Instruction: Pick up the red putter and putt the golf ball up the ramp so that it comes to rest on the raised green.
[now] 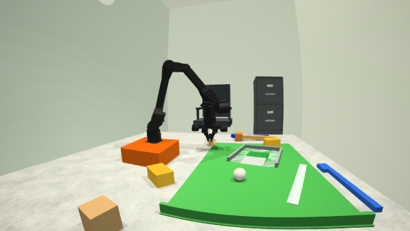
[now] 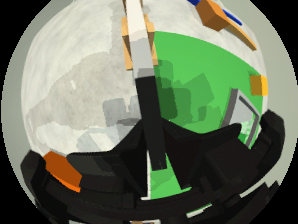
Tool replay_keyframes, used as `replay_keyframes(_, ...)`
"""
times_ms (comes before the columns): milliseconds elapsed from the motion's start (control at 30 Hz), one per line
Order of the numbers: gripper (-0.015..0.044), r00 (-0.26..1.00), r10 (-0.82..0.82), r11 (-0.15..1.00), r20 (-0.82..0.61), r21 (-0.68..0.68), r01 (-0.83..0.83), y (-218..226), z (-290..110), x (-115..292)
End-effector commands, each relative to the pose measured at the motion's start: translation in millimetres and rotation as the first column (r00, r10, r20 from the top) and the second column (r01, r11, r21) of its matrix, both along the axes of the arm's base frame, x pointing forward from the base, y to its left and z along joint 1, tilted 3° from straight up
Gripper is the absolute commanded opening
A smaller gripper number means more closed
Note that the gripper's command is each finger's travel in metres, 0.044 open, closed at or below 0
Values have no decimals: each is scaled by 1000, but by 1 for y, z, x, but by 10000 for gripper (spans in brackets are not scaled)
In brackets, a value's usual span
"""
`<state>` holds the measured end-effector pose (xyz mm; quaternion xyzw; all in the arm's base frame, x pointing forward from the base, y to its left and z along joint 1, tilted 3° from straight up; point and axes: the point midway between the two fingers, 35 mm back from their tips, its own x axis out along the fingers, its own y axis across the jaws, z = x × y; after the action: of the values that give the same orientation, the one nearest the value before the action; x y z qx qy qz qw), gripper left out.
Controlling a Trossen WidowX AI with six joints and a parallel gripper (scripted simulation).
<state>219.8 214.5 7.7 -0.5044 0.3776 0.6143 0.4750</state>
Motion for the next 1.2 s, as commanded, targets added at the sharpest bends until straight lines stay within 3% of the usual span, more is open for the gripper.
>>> replay_keyframes(0,0,1000,4,1000,16,26,-4,7,30,4)
replay_keyframes(233,0,1000,4,1000,13,26,-4,5,81,-2)
replay_keyframes(433,0,1000,-11,1000,16,14,11,1,79,1)
replay_keyframes(800,0,945,-326,944,-8,-56,325,-52,91,37)
replay_keyframes(1167,0,790,-613,785,-14,-129,607,-113,104,59)
